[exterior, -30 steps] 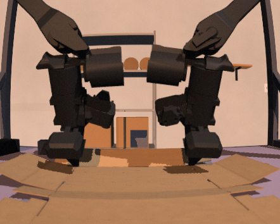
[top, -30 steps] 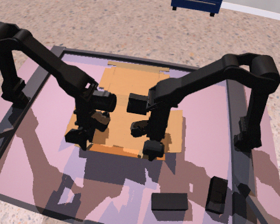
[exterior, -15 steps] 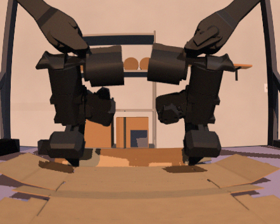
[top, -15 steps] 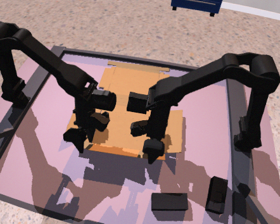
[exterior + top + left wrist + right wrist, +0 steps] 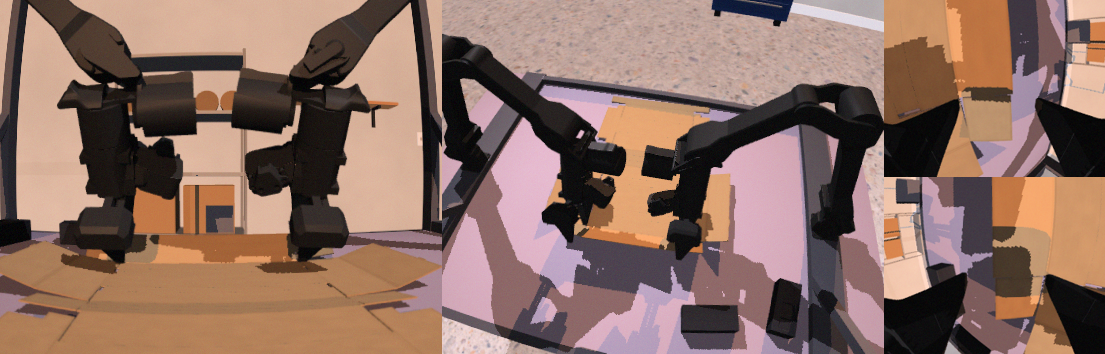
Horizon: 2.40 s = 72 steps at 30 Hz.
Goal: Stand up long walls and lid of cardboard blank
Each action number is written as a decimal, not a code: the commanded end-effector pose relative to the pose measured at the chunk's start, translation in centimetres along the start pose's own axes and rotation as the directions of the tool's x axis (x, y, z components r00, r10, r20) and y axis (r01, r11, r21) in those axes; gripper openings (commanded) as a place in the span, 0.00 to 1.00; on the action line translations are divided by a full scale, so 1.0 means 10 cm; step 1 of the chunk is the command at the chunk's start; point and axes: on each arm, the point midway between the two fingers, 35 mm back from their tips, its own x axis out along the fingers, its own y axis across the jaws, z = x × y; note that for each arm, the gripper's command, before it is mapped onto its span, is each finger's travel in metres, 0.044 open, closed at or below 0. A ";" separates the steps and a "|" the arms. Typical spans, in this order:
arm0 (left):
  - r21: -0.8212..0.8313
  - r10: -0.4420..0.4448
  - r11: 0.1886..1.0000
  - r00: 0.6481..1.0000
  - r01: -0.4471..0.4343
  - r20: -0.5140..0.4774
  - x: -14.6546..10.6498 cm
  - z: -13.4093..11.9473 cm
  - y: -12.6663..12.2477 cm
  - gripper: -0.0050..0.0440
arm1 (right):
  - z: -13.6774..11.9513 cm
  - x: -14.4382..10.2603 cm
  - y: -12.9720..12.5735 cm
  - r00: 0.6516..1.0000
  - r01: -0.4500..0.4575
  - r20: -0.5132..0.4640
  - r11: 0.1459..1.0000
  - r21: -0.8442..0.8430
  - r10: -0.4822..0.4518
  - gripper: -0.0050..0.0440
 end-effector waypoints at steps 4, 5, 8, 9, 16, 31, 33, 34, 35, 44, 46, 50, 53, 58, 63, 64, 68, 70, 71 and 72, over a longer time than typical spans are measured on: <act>-0.011 0.056 0.998 0.998 -0.056 -0.012 0.07 0.00 0.16 0.86 | -0.03 0.09 -0.19 0.998 0.063 -0.024 0.998 0.019 -0.063 0.86; -0.011 0.056 0.998 0.998 -0.056 -0.012 0.07 0.00 0.16 0.86 | -0.03 0.09 -0.19 0.998 0.063 -0.024 0.998 0.019 -0.063 0.86; -0.011 0.056 0.998 0.998 -0.056 -0.012 0.05 0.00 0.14 0.86 | -0.03 0.06 -0.17 0.998 0.063 -0.024 0.998 0.019 -0.063 0.86; -0.011 0.056 0.998 0.998 -0.056 -0.012 0.02 0.00 0.12 0.86 | -0.03 0.04 -0.15 0.998 0.063 -0.024 0.998 0.019 -0.063 0.86; -0.011 0.056 0.998 0.998 -0.056 -0.011 -0.14 0.02 0.02 0.86 | -0.03 -0.13 -0.07 0.998 0.064 -0.024 0.998 0.018 -0.063 0.86; -0.036 0.098 0.994 0.994 -0.100 -0.051 -0.25 0.01 -0.07 0.92 | -0.03 -0.40 0.12 0.998 0.063 -0.024 0.998 0.019 -0.062 0.71; -0.045 0.132 0.990 0.989 -0.135 -0.066 -0.23 0.01 -0.07 0.92 | -0.03 -0.40 0.12 0.998 0.063 -0.024 0.998 0.019 -0.062 0.67; -0.045 0.132 0.990 0.989 -0.135 -0.066 -0.23 0.01 -0.07 0.92 | -0.03 -0.40 0.12 0.998 0.063 -0.024 0.998 0.019 -0.062 0.67; -0.055 0.176 0.982 0.981 -0.181 -0.084 -0.20 0.03 -0.08 0.92 | -0.03 -0.40 0.12 0.998 0.063 -0.024 0.998 0.019 -0.063 0.62; -0.071 0.610 0.778 0.778 -0.624 -0.151 -0.08 0.18 -0.19 0.92 | -0.03 -0.40 0.12 0.998 0.063 -0.024 0.998 0.019 -0.063 0.51; -0.066 0.671 0.726 0.727 -0.684 -0.148 -0.09 0.19 -0.23 0.92 | -0.03 -0.40 0.12 0.998 0.063 -0.024 0.998 0.019 -0.063 0.51; -0.055 0.760 0.637 0.638 -0.769 -0.124 -0.09 0.23 -0.29 0.92 | -0.03 -0.40 0.12 0.998 0.063 -0.024 0.998 0.019 -0.063 0.51; -0.041 0.833 0.544 0.545 -0.838 -0.098 -0.12 0.24 -0.36 0.92 | -0.03 -0.40 0.12 0.998 0.063 -0.024 0.998 0.019 -0.063 0.51; -0.021 0.920 0.391 0.392 -0.920 -0.024 -0.16 0.29 -0.50 0.92 | -0.03 -0.40 0.12 0.998 0.063 -0.024 0.998 0.019 -0.063 0.51; -0.014 0.943 0.332 0.331 -0.943 0.011 -0.18 0.31 -0.56 0.92 | -0.03 -0.40 0.12 0.998 0.063 -0.024 0.998 0.019 -0.063 0.51; -0.014 0.943 0.332 0.331 -0.943 0.011 -0.18 0.31 -0.56 0.92 | -0.03 -0.40 0.12 0.998 0.063 -0.024 0.998 0.019 -0.063 0.51; -0.014 0.943 0.332 0.331 -0.943 0.011 -0.18 0.31 -0.56 0.92 | -0.03 -0.40 0.12 0.998 0.063 -0.024 0.998 0.019 -0.063 0.51; -0.014 0.943 0.332 0.331 -0.943 0.011 -0.18 0.31 -0.56 0.82 | -0.02 -0.40 0.11 0.998 0.065 -0.023 0.997 0.046 -0.064 0.51; -0.014 0.943 0.332 0.331 -0.943 0.011 -0.18 0.31 -0.56 0.77 | -0.01 -0.40 0.11 0.998 0.068 -0.022 0.994 0.080 -0.066 0.51; -0.014 0.943 0.332 0.331 -0.943 0.011 -0.18 0.31 -0.56 0.72 | 0.00 -0.40 0.10 0.997 0.071 -0.021 0.989 0.128 -0.069 0.51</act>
